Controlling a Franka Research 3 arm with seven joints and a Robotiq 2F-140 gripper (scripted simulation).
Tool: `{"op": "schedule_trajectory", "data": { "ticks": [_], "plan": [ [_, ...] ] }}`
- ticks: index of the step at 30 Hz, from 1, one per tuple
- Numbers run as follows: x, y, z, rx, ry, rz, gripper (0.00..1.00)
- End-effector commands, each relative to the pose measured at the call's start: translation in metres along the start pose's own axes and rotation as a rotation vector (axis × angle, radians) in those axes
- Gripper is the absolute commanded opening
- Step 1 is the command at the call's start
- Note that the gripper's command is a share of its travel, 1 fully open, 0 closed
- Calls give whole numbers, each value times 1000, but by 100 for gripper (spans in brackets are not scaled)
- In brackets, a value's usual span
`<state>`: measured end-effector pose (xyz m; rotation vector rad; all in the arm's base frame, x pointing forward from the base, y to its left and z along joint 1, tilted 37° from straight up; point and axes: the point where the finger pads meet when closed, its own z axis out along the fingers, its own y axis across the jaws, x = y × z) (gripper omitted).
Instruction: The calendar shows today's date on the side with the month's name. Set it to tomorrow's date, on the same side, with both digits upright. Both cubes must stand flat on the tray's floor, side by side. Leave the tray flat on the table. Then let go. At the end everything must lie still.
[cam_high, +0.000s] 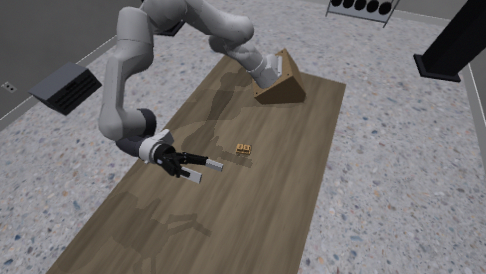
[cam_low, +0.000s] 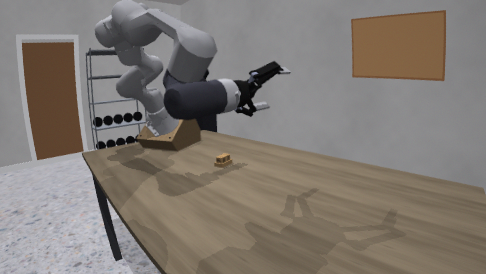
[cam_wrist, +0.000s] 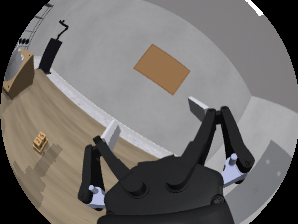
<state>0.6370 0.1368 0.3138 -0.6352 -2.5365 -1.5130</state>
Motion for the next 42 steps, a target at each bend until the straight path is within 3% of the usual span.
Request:
{"op": "schedule_trajectory", "data": {
  "ticks": [1, 18, 20, 22, 24, 31, 34, 35, 37, 40, 42],
  "plan": [
    [0, 0, 0, 0, 0, 0, 100],
    [0, 0, 0, 1, 0, 0, 100],
    [4, -7, 4, 25, 6, 8, 100],
    [16, -29, 15, 104, 21, 31, 100],
    [34, -62, 27, 224, 38, 58, 100],
    [66, -123, 39, 459, 51, 84, 100],
    [67, -124, 39, 464, 51, 85, 100],
    [78, -147, 40, 558, 49, 85, 100],
    [85, -162, 40, 623, 45, 81, 100],
    [95, -184, 37, 720, 35, 71, 100],
    [95, -184, 37, 723, 35, 71, 100]
  ]
}}
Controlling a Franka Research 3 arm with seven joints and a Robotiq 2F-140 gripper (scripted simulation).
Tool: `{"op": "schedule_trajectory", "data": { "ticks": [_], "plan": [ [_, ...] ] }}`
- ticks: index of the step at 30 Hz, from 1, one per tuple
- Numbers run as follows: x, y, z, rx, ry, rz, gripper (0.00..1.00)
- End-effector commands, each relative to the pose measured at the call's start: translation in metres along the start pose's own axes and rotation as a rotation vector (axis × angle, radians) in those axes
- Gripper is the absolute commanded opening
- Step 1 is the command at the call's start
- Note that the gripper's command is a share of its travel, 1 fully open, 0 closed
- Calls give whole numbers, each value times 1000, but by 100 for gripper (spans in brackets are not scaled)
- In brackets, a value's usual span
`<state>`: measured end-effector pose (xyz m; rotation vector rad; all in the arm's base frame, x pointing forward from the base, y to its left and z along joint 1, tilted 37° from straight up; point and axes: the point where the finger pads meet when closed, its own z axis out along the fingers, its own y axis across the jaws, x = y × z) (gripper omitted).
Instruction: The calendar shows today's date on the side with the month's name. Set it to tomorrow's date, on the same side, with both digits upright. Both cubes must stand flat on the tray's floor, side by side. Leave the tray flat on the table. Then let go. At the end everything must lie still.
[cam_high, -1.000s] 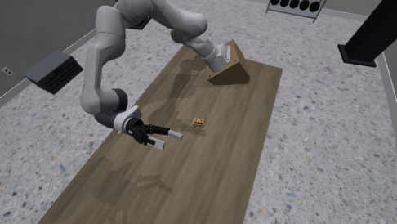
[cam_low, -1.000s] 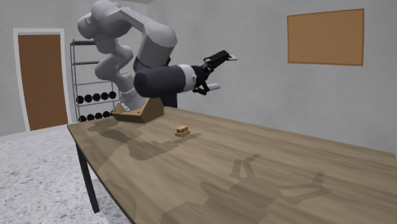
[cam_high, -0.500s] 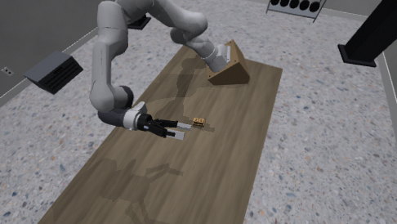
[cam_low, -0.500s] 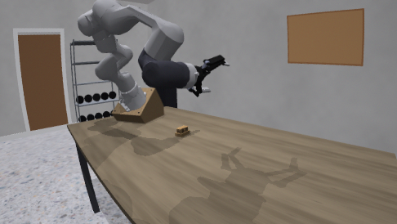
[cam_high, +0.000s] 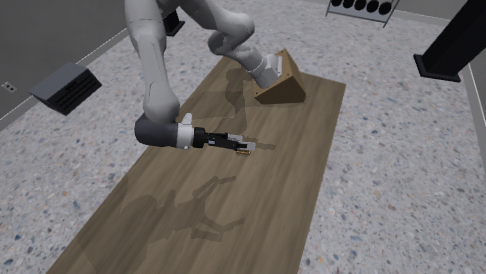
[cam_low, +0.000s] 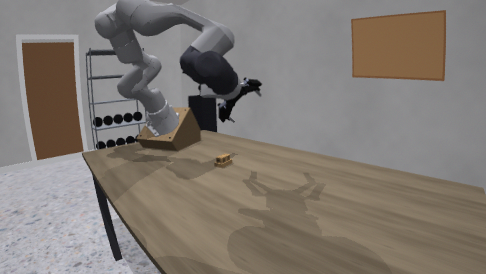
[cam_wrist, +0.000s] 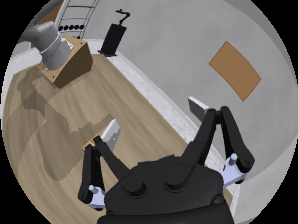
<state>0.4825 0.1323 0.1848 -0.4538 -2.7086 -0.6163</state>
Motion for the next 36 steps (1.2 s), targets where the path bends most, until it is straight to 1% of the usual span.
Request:
{"op": "schedule_trajectory", "data": {
  "ticks": [1, 27, 28, 36],
  "plan": [
    [-3, -15, 3, 72, -31, 82, 100],
    [-3, -15, 3, 72, -31, 82, 100],
    [7, -41, 16, 209, -58, 69, 100],
    [7, -41, 16, 209, -58, 69, 100]
  ]
}}
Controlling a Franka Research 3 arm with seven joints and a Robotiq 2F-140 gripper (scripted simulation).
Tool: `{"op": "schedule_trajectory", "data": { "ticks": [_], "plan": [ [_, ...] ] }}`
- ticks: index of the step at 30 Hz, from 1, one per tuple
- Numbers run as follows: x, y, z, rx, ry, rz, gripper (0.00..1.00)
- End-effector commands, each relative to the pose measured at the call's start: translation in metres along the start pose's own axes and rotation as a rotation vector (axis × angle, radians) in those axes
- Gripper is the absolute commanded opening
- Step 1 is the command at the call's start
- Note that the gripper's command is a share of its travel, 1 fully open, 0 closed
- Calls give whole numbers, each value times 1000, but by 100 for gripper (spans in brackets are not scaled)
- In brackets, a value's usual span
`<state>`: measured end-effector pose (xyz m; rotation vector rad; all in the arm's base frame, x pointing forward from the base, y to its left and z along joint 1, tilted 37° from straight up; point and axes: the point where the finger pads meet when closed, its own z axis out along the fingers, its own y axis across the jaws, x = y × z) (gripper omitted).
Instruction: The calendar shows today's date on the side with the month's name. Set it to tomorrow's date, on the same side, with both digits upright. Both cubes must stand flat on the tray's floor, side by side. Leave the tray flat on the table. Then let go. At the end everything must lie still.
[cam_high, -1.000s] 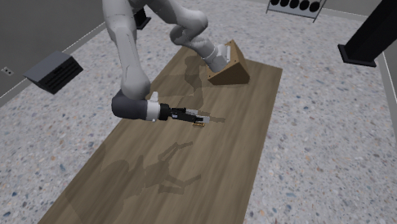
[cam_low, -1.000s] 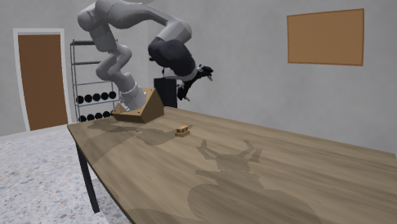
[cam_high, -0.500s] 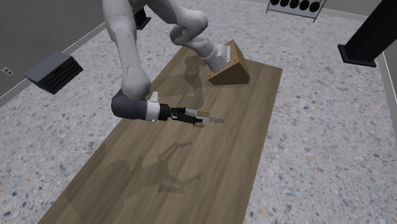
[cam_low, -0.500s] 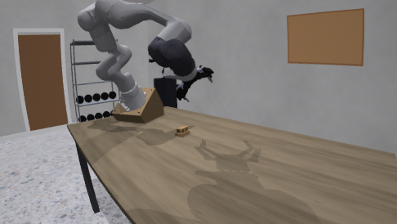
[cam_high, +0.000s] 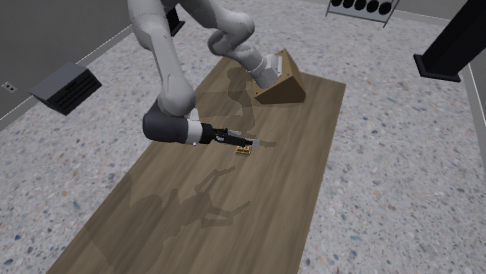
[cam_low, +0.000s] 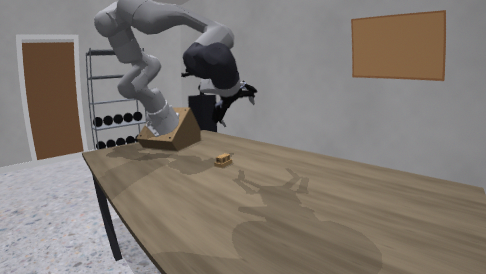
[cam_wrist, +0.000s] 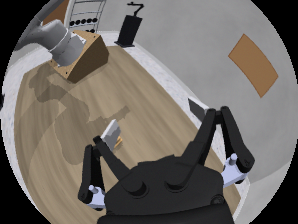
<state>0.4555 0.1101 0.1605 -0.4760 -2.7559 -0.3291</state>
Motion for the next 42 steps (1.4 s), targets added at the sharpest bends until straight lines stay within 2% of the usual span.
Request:
{"op": "schedule_trajectory", "data": {
  "ticks": [1, 12, 13, 34, 35, 42],
  "plan": [
    [-3, -3, 0, 13, -14, 28, 100],
    [-3, -3, 0, 13, -14, 28, 100],
    [4, -26, 11, 147, -58, 6, 100],
    [4, -26, 11, 147, -58, 6, 100],
    [9, -47, 19, 275, -114, -26, 100],
    [9, -47, 19, 275, -114, -26, 100]
  ]
}}
